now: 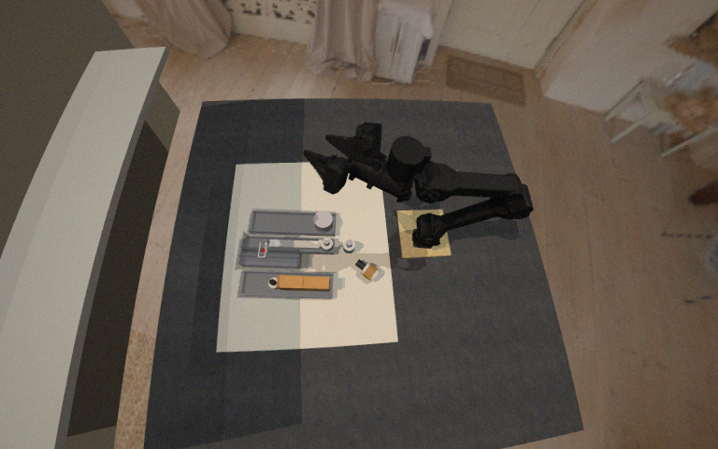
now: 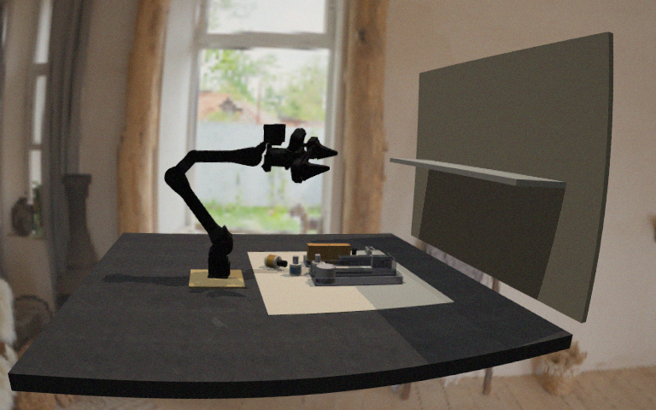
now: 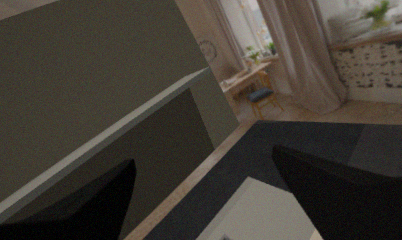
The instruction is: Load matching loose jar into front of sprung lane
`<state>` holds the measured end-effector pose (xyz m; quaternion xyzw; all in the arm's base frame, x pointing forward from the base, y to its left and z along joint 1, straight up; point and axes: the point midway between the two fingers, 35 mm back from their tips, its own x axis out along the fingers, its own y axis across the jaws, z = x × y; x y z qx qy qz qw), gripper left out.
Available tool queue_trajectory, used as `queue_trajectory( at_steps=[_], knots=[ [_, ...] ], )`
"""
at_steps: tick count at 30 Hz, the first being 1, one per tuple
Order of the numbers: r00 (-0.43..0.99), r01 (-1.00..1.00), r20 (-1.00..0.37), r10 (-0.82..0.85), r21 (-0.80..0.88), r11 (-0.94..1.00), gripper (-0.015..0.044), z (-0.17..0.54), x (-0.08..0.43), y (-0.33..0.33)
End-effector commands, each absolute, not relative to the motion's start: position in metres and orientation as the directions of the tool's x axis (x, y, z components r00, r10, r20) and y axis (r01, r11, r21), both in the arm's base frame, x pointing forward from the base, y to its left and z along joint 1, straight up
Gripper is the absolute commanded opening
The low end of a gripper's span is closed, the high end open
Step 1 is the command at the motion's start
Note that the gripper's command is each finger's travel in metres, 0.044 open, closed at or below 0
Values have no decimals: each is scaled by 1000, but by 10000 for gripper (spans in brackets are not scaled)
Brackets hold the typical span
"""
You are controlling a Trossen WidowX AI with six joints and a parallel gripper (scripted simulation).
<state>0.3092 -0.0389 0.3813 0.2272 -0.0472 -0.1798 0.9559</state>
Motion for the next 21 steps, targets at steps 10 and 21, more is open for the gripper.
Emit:
queue_trajectory(
  at_steps=[10,21],
  knots=[
    [615,295,-786,-68,149,944,440,205,324,35],
    [21,235,-1000,2,7,972,440,137,252,63]
  ],
)
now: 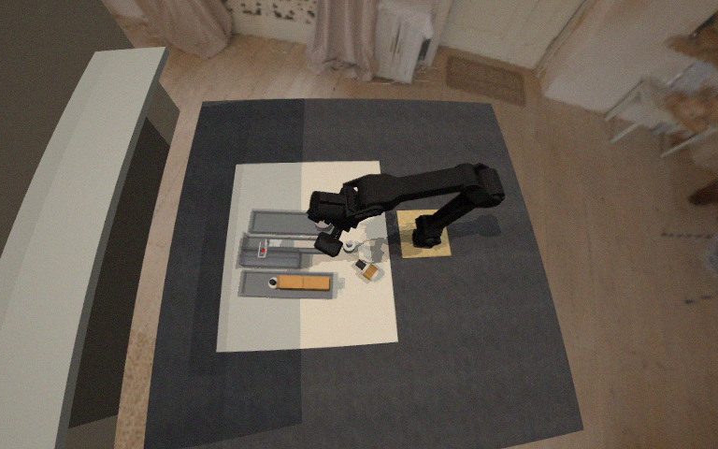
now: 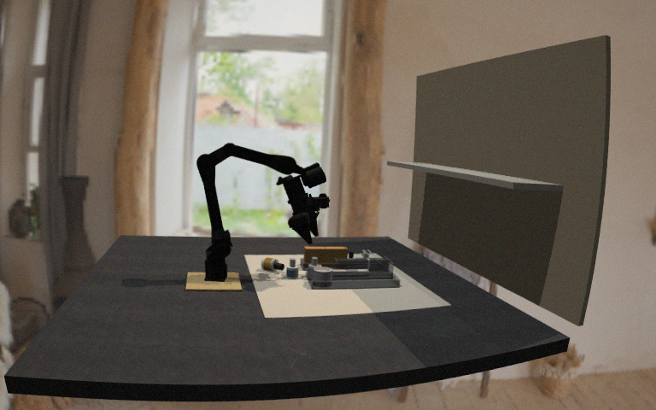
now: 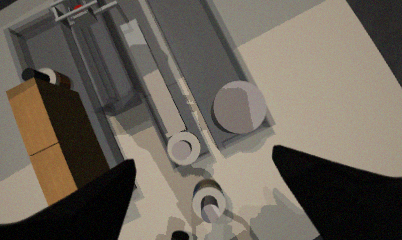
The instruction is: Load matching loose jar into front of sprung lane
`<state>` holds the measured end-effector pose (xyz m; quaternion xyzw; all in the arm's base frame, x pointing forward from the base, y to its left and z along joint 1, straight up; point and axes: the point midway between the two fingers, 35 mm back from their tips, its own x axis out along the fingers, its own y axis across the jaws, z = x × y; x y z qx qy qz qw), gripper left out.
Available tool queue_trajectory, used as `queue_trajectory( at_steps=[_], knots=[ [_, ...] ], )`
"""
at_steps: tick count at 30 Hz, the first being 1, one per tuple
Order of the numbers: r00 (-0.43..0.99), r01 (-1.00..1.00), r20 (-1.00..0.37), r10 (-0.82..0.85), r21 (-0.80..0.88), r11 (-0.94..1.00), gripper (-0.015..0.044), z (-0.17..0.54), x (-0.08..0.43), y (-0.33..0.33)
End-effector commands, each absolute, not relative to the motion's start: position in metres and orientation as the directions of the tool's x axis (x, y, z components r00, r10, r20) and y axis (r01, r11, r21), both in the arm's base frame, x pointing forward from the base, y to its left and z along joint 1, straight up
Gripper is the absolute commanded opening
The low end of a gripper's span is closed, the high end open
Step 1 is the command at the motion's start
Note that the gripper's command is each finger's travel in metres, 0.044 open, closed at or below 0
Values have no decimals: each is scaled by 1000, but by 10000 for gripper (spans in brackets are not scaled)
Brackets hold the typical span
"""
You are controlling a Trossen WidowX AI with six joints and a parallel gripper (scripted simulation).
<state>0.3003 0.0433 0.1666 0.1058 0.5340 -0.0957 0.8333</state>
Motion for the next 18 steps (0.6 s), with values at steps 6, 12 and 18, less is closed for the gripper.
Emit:
queue_trajectory(
  at_steps=[6,12,18],
  knots=[
    [21,235,-1000,2,7,972,440,137,252,63],
    [21,235,-1000,2,7,972,440,135,250,60],
    [21,235,-1000,2,7,972,440,108,251,60]
  ],
)
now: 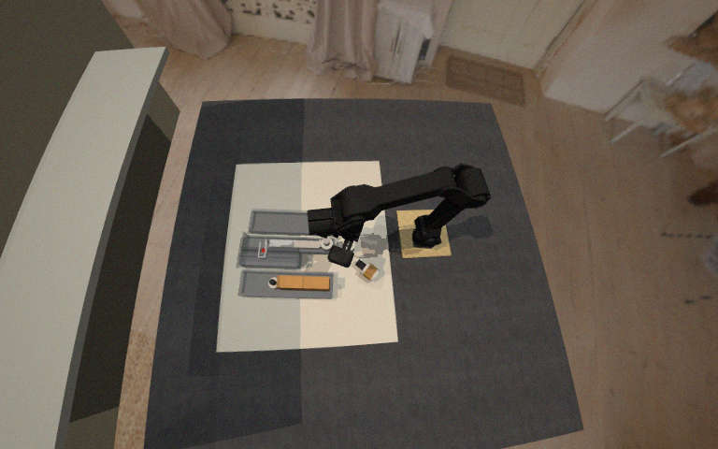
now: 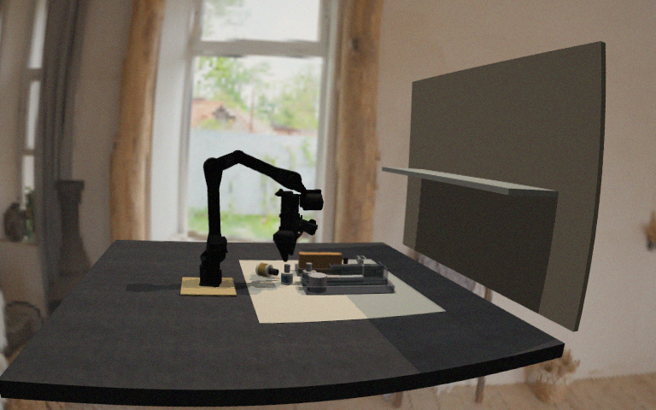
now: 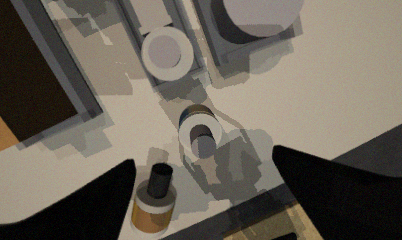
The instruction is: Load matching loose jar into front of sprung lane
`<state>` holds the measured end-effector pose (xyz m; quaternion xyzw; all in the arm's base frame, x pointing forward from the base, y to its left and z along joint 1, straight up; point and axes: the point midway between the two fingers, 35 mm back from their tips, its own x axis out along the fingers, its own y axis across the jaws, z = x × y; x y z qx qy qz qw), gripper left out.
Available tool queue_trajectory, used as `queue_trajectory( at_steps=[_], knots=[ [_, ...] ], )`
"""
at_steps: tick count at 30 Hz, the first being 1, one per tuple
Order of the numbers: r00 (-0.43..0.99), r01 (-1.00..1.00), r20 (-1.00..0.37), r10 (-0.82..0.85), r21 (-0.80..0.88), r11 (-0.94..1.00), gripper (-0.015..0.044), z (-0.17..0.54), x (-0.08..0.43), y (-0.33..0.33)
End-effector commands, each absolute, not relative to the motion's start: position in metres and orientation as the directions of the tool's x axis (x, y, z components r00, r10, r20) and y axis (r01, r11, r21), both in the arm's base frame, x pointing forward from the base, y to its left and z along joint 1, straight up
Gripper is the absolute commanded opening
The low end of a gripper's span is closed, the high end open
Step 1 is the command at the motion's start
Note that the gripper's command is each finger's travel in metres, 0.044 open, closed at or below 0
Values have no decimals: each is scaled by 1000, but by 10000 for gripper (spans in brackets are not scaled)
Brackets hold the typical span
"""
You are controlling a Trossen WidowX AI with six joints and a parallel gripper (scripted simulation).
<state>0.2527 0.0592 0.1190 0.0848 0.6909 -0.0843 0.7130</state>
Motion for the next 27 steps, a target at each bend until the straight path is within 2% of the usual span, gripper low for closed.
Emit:
queue_trajectory(
  at_steps=[1,27],
  knots=[
    [21,235,-1000,2,7,972,440,108,251,60],
    [20,235,-1000,2,6,972,440,65,251,59]
  ],
)
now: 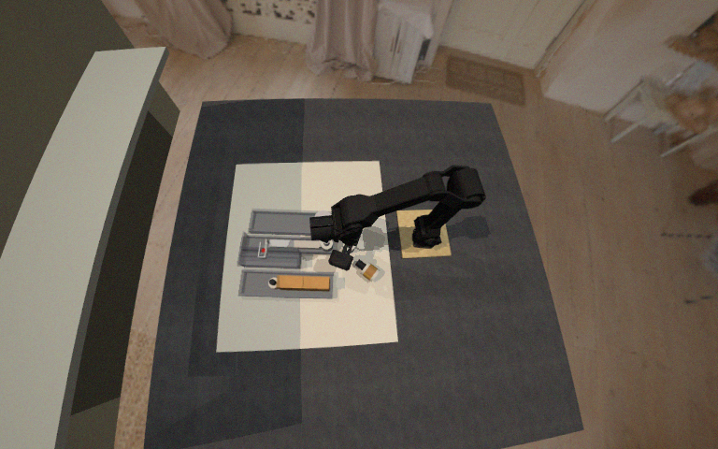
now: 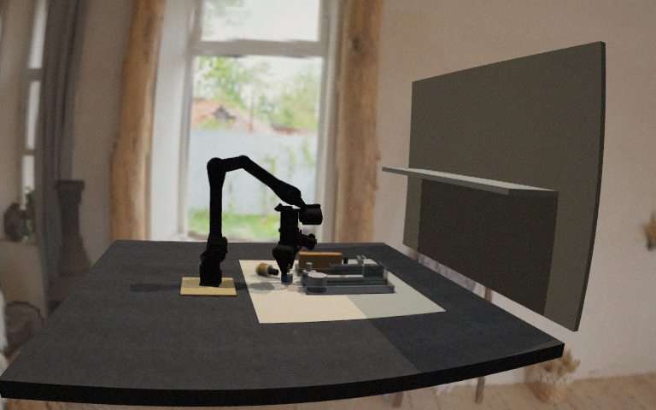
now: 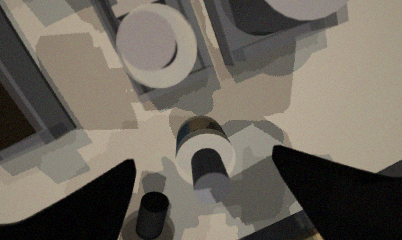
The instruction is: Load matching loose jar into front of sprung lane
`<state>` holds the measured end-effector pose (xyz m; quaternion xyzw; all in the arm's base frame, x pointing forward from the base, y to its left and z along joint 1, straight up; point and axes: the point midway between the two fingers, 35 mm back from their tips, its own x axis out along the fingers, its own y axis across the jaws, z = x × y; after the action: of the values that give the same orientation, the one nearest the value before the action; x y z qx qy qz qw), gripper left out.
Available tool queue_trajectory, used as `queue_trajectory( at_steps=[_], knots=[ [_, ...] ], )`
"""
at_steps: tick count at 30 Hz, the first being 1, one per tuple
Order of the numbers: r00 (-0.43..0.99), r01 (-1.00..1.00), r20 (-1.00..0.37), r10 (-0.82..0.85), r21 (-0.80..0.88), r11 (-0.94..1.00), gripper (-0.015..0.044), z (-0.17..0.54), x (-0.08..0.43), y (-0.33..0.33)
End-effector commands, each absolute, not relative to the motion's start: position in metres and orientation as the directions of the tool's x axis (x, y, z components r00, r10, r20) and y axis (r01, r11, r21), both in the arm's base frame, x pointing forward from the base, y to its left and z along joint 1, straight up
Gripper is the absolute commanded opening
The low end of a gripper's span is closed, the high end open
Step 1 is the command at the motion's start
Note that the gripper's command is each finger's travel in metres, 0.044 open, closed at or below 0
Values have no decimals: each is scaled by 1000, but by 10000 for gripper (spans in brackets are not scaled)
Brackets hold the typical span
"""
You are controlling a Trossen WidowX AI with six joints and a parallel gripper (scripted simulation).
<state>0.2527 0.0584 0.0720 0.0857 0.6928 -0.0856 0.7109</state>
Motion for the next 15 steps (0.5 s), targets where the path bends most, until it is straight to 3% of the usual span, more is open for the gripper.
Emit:
queue_trajectory(
  at_steps=[1,7,15],
  knots=[
    [20,235,-1000,2,6,972,440,63,251,59],
    [20,235,-1000,2,6,972,440,56,251,59],
    [20,235,-1000,2,6,972,230,56,251,59]
  ],
)
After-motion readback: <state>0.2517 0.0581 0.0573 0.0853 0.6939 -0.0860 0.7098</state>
